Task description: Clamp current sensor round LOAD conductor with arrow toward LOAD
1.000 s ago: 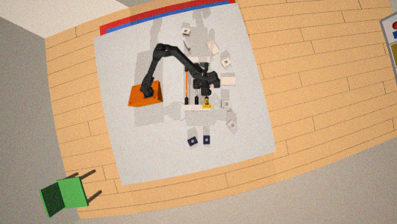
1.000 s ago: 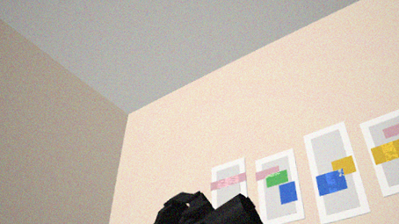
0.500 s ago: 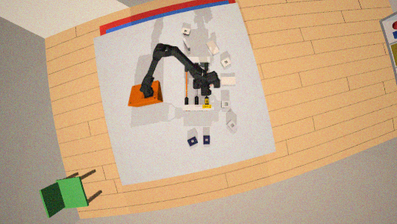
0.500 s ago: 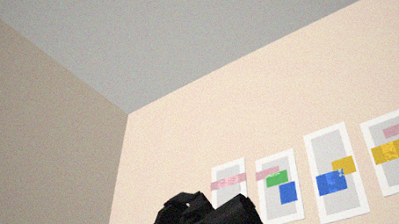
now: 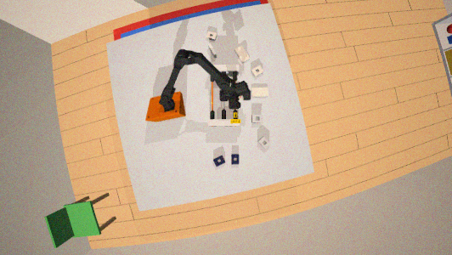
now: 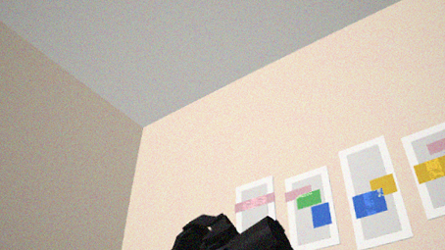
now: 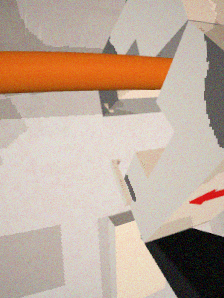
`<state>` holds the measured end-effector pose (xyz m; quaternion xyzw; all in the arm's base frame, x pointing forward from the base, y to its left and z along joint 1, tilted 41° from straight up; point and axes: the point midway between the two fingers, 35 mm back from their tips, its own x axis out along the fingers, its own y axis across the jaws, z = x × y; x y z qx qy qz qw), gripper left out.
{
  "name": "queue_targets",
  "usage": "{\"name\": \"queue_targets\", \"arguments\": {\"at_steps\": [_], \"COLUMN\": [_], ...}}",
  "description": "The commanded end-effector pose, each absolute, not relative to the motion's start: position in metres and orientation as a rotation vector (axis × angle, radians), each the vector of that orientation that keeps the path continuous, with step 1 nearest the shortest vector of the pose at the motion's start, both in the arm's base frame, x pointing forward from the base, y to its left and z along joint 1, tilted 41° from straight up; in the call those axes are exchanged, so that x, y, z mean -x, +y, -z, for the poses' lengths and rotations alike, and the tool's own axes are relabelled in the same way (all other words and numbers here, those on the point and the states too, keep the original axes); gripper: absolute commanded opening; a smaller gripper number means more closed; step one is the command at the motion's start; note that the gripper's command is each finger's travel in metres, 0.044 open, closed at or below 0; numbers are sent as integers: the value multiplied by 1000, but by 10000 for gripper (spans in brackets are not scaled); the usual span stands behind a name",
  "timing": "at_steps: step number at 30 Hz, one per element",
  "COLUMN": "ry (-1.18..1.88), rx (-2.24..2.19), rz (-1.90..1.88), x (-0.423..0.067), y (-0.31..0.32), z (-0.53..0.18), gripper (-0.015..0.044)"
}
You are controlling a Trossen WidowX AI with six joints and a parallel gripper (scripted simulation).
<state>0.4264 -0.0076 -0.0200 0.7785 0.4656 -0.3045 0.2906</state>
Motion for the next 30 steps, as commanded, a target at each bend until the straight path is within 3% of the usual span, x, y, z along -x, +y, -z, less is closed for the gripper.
{"name": "queue_targets", "arguments": {"at_steps": [1, 30], "ry": [1228, 1514], "rx": [-2079, -1929], "rz": [802, 926], "x": [-429, -429], "y": [-10, -17], "z": [18, 14], "gripper": [0, 0]}}
